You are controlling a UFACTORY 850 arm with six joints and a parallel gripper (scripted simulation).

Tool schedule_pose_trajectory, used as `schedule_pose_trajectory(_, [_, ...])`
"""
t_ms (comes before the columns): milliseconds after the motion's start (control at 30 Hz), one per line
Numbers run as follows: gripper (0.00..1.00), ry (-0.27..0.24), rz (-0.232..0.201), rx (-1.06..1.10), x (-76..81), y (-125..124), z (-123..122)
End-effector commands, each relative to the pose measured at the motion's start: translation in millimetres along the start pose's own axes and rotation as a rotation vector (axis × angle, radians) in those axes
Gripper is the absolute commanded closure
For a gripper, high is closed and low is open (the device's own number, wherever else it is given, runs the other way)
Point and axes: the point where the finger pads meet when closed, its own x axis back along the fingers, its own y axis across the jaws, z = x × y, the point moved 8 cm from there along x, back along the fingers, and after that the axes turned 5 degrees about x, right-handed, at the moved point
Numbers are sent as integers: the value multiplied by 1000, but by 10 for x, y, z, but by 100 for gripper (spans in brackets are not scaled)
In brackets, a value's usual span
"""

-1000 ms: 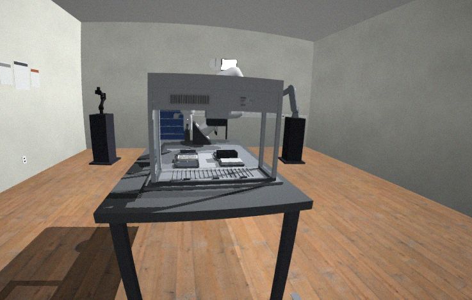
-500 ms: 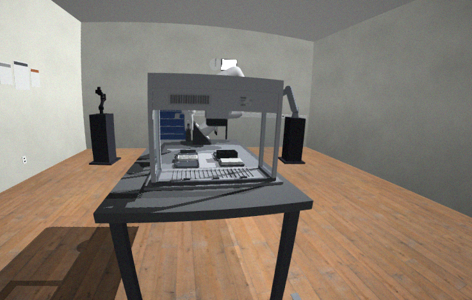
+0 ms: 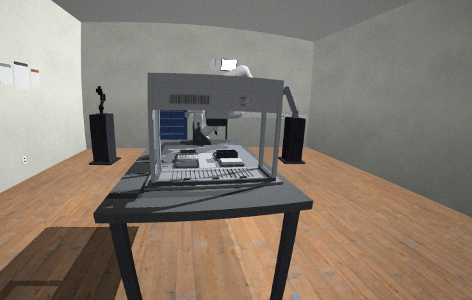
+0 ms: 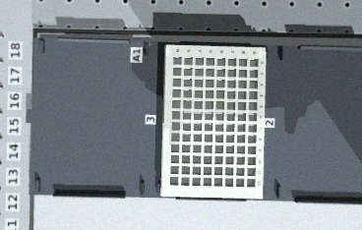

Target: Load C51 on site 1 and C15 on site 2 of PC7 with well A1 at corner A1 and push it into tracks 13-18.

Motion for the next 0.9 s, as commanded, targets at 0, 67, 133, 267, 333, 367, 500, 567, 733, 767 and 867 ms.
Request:
schedule_pose_trajectory(0, [0, 3, 3, 1, 51, -20, -304])
schedule_pose_trajectory(67, [0, 3, 3, 1, 63, -26, -403])
schedule_pose_trajectory(133, [0, 3, 3, 1, 68, -29, -453])
schedule_pose_trajectory(267, [0, 3, 3, 1, 86, -37, -602])
schedule_pose_trajectory(333, [0, 3, 3, 1, 98, -43, -701])
schedule_pose_trajectory(367, [0, 3, 3, 1, 104, -46, -751])
schedule_pose_trajectory(500, [0, 3, 3, 1, 127, -58, -949])
schedule_pose_trajectory(567, [0, 3, 3, 1, 139, -64, -1048])
schedule_pose_trajectory(733, [0, 3, 3, 1, 157, -72, -1197])
schedule_pose_trajectory(767, [0, 2, 3, 1, 163, -75, -1246])
schedule_pose_trajectory(867, [0, 2, 3, 1, 180, -84, -1395])
